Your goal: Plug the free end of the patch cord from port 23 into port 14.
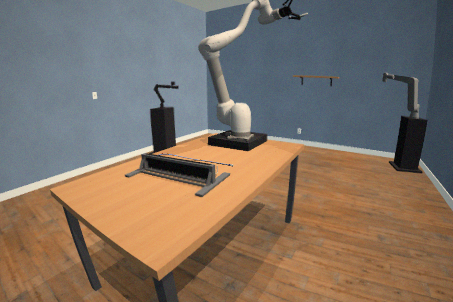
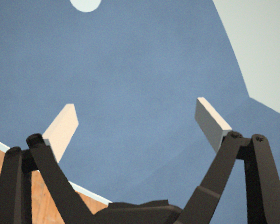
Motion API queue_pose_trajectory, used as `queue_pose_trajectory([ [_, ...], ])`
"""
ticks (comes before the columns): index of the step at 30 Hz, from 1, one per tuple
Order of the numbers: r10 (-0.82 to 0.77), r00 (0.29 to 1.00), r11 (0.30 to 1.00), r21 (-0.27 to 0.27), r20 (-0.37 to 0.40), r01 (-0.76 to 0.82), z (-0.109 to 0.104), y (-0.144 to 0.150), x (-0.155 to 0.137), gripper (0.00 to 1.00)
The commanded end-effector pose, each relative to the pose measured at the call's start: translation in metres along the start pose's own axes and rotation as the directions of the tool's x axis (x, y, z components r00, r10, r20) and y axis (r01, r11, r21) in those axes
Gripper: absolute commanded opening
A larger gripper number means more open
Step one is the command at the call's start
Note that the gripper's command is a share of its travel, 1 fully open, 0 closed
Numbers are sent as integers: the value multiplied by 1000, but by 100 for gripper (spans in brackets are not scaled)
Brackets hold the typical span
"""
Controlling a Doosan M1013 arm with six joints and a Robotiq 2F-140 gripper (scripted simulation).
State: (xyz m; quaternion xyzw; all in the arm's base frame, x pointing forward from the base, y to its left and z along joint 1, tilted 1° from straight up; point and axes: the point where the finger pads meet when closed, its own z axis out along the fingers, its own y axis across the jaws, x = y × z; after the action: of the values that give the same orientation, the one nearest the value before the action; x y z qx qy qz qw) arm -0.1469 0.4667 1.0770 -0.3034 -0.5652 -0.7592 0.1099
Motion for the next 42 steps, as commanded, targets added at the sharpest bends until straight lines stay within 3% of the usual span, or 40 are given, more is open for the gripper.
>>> queue_pose_trajectory([
  [1,-72,996,997,21,50,71,25,-29,-20,100],
  [10,-210,965,976,85,159,199,74,-83,-76,100],
  [12,-210,965,976,85,159,199,74,-83,-76,100],
  [14,-258,945,964,116,199,239,93,-102,-102,100],
  [27,-405,854,909,245,327,337,149,-158,-207,100],
  [29,-405,854,909,245,327,337,149,-158,-207,100],
  [30,-433,830,895,278,353,349,160,-169,-234,100],
  [42,-525,729,840,406,439,360,192,-203,-344,100],
])
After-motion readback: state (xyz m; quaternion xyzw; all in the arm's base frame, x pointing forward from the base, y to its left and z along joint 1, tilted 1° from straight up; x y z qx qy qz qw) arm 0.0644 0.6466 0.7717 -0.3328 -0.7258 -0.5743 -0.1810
